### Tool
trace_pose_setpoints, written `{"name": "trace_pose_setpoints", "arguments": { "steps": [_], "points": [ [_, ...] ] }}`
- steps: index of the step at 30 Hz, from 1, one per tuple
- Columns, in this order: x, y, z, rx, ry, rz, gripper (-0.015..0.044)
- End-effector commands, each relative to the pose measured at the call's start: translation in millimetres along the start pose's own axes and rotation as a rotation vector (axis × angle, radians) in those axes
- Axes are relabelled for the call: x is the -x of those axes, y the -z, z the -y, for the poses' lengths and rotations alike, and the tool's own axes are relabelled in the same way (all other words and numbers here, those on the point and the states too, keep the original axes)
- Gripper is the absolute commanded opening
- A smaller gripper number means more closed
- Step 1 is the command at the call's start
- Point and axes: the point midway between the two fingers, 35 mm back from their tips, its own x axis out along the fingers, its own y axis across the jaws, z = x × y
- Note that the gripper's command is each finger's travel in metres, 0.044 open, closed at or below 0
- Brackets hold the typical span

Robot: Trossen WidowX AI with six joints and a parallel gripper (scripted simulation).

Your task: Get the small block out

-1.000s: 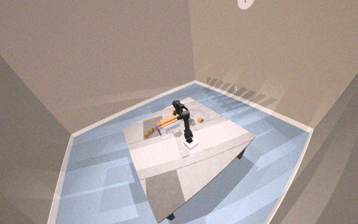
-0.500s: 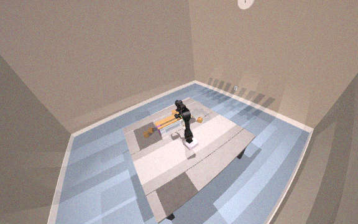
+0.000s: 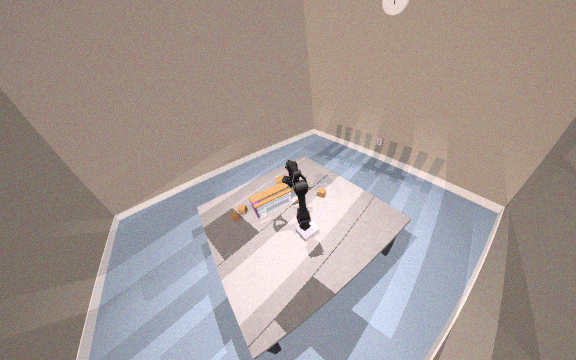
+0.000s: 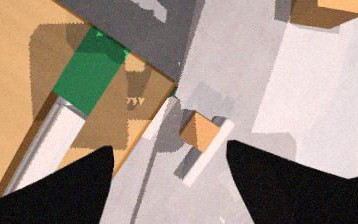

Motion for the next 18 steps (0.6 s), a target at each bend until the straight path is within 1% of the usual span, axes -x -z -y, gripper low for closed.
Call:
{"name": "trace_pose_setpoints", "arguments": {
  "steps": [1, 18],
  "points": [
    [7, 3, 11, -0.925, -0.118, -0.052, 0.0285],
    [12, 4, 22, -1.969, -0.179, -0.211, 0.0285]
  ]
}}
